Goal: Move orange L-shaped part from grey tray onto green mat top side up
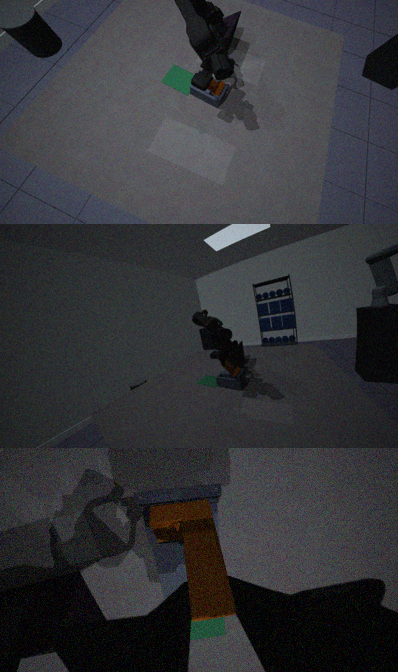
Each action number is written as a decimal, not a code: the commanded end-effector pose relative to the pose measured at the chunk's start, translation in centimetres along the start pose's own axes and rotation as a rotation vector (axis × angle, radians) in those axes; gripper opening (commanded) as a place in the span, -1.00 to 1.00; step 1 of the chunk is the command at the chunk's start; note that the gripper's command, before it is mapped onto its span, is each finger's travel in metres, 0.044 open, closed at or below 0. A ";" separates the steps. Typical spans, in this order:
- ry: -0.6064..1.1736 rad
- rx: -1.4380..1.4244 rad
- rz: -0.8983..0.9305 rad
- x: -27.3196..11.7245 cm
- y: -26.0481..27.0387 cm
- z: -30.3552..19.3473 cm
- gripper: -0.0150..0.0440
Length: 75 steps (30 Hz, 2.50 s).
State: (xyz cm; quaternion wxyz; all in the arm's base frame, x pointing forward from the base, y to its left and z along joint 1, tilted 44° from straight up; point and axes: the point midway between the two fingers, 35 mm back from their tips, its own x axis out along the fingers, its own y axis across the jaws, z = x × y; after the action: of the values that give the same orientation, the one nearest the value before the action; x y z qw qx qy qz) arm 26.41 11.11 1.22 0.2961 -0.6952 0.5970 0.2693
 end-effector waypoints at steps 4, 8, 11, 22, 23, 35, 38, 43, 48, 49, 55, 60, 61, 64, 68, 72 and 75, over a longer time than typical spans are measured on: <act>-0.005 0.006 0.001 -1.1 0.0 0.0 -0.49; -0.005 0.006 0.001 -1.3 0.0 0.0 -0.49; -0.005 0.006 0.001 -1.4 0.0 0.0 -0.49; -0.004 0.005 0.001 -1.5 0.1 -2.2 -0.49; -0.004 0.005 0.001 -1.5 0.2 -2.7 -0.49; -0.002 0.004 0.002 -1.4 0.5 -7.5 -0.49; -0.001 0.004 0.002 -1.4 0.6 -8.7 -0.49; 0.000 0.004 0.002 -1.4 0.8 -10.9 -0.49; 0.001 0.004 0.002 -1.4 1.0 -13.4 -0.49; 0.001 0.004 0.002 -1.4 1.1 -13.9 -0.49; 0.003 0.004 0.002 -1.4 1.5 -16.5 -0.49; 0.003 0.004 0.002 -1.2 1.5 -16.6 -0.49; 0.003 0.004 0.002 -1.1 1.5 -16.6 -0.49; 0.002 0.004 0.002 -0.7 1.5 -16.6 -0.49; 0.003 0.004 0.002 -0.1 1.5 -16.6 -0.49; 0.003 0.004 0.002 0.6 1.5 -16.6 -0.49; 0.003 0.004 0.002 1.1 1.5 -16.6 -0.49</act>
State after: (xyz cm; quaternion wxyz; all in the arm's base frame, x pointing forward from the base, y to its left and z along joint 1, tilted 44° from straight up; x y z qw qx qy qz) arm 25.43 -1.58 11.91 0.2992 -0.6934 0.5983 0.2676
